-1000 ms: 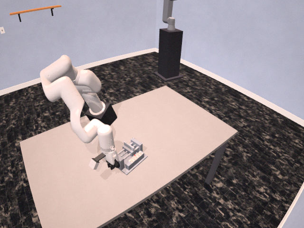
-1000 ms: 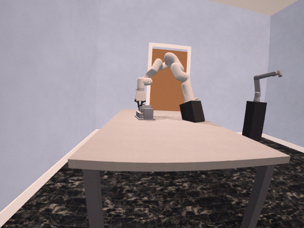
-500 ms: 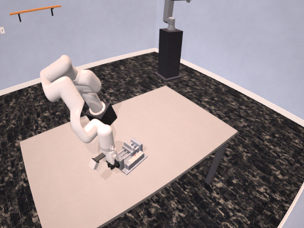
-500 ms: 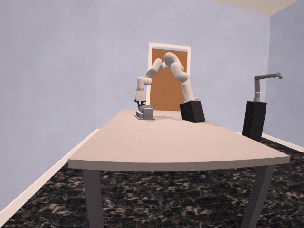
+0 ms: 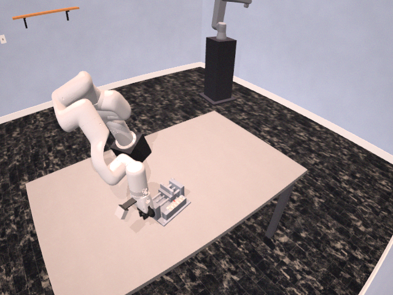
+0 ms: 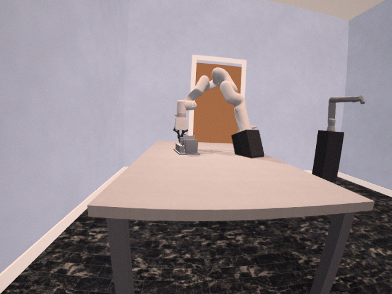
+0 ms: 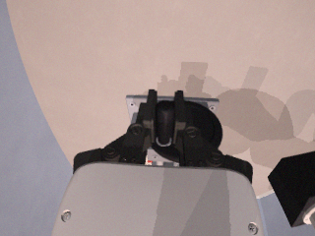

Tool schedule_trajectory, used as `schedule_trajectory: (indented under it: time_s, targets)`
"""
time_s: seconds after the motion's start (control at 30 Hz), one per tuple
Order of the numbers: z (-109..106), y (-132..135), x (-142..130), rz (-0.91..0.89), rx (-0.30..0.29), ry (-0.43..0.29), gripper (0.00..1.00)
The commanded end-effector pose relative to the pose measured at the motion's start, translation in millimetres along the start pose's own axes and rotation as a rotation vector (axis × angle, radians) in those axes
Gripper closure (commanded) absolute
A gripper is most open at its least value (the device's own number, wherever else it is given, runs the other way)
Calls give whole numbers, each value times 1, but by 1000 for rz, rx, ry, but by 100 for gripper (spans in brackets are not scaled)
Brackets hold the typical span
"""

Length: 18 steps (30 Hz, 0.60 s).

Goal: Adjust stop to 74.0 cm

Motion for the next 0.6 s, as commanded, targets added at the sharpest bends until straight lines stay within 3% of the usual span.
schedule_trajectory:
  time_s: [0.0,0.57]
  targets:
    - [0,0,0,0,0,1,94]
    - [1,-1,0,0,0,1,94]
Point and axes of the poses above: the point where the finger pads meet when closed, its own z axis out along the fingers, its own y axis across the jaws, x = y × z, the point moved 10 cm from there along -z, back along the fingers, and after that the axes turned 9 degrees about -z, right-handed, at the moved point
